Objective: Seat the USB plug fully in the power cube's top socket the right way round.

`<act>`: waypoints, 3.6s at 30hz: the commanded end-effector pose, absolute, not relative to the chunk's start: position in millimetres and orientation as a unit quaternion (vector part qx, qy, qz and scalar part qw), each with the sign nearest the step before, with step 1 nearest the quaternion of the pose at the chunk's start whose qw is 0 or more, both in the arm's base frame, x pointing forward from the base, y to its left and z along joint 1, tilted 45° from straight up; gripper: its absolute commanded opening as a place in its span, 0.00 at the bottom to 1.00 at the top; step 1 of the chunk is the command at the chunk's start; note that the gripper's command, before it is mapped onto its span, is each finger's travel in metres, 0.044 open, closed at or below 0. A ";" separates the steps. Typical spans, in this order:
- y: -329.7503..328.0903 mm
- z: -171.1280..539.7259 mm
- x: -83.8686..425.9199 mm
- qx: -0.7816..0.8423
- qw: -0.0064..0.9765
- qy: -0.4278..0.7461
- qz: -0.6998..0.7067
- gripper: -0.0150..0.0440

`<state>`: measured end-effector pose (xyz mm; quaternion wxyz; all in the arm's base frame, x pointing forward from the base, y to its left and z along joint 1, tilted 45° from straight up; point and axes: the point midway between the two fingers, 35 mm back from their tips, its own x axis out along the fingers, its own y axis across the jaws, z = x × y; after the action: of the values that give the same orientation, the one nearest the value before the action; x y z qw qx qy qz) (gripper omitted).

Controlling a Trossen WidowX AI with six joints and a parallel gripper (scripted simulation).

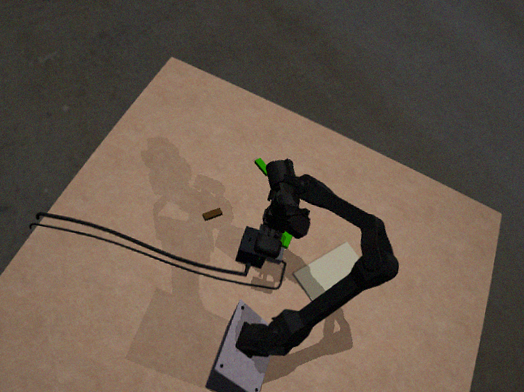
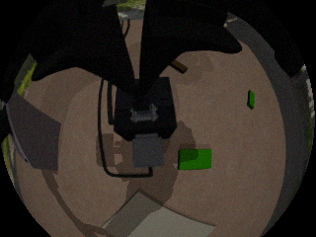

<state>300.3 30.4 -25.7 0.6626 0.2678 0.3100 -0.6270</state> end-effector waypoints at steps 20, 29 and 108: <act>30.2 -28.3 300.8 0.276 0.660 0.315 -0.624 0.25; 29.6 -29.2 300.9 0.277 0.660 0.316 -0.623 0.25; 22.8 -35.9 301.1 0.277 0.660 0.316 -0.623 0.25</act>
<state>301.0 23.2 -35.3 0.6583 0.2787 0.3151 -0.6242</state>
